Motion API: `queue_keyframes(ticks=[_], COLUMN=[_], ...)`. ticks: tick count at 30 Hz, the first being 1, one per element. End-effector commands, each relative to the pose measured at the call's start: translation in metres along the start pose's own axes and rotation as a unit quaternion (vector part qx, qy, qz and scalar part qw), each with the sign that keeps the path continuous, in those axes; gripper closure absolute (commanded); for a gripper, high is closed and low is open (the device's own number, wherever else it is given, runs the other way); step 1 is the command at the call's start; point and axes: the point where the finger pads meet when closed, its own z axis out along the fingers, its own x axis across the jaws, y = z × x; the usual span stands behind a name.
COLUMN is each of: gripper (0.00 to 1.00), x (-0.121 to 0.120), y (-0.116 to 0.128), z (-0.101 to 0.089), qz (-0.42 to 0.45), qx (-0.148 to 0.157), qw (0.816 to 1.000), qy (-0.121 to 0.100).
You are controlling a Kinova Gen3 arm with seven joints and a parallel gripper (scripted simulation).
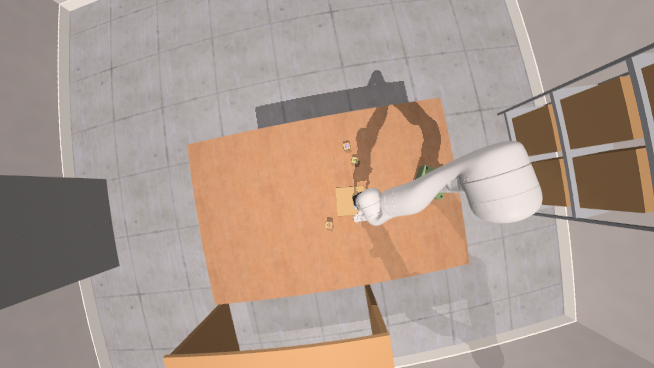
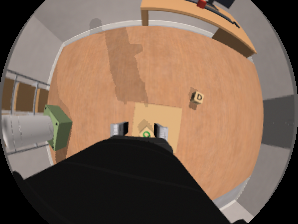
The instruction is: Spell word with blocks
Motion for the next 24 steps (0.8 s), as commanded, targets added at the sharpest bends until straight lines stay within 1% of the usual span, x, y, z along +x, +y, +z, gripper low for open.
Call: queue_keyframes(ticks=[1,2,4,8,11,15,19,21,24], gripper=[0.0,0.0,0.0,0.0,0.0,0.0,0.0,0.0,0.0], x=[-0.002,-0.003,-0.003,-0.009,-0.013,-0.018,-0.022,-0.022,-0.024], y=[0.002,0.001,0.001,0.0,0.0,0.0,0.001,0.001,0.003], z=[0.001,0.002,0.002,0.003,0.004,0.005,0.005,0.005,0.005], qz=[-0.03,-0.049,-0.049,-0.13,-0.196,-0.289,-0.384,-0.384,-0.454], qx=[0.001,0.001,0.001,0.002,0.003,0.005,0.008,0.008,0.009], qw=[1.0,0.999,0.999,0.991,0.98,0.957,0.923,0.923,0.891], qy=[-0.003,-0.004,-0.004,-0.009,-0.012,-0.015,-0.017,-0.017,-0.018])
